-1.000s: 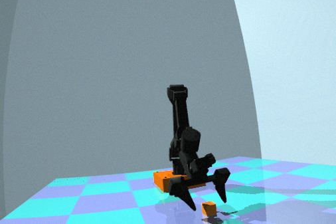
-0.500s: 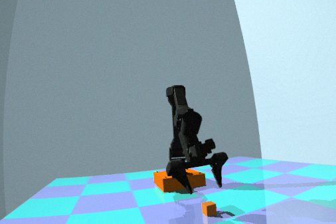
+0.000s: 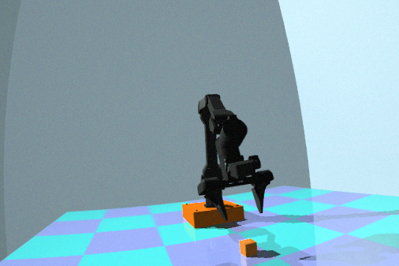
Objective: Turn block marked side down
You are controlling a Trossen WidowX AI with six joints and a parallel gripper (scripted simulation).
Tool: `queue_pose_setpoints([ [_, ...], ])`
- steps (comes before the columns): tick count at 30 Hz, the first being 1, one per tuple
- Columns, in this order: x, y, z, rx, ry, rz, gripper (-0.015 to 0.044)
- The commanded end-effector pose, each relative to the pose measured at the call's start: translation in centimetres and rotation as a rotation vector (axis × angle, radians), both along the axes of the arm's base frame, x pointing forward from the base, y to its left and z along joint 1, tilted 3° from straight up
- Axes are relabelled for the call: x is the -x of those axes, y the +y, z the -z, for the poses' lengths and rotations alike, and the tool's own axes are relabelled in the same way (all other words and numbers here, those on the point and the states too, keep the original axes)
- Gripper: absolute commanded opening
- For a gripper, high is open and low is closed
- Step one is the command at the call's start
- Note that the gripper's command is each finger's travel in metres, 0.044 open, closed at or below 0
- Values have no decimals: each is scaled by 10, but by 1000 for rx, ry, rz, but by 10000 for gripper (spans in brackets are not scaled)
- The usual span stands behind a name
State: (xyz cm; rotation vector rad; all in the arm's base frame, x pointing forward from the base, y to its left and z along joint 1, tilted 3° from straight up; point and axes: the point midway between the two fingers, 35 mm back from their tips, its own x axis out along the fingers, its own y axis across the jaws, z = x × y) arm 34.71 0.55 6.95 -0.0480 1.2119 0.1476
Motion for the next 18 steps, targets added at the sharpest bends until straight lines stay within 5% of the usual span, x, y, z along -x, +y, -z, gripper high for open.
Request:
queue_pose_setpoints([
  [1, -10, 2, -3, 25, 155, -8, 440],
  [7, -19, 4, -11, 56, 335, -20, 440],
  [18, -19, 2, 13, 57, 341, -20, 440],
])
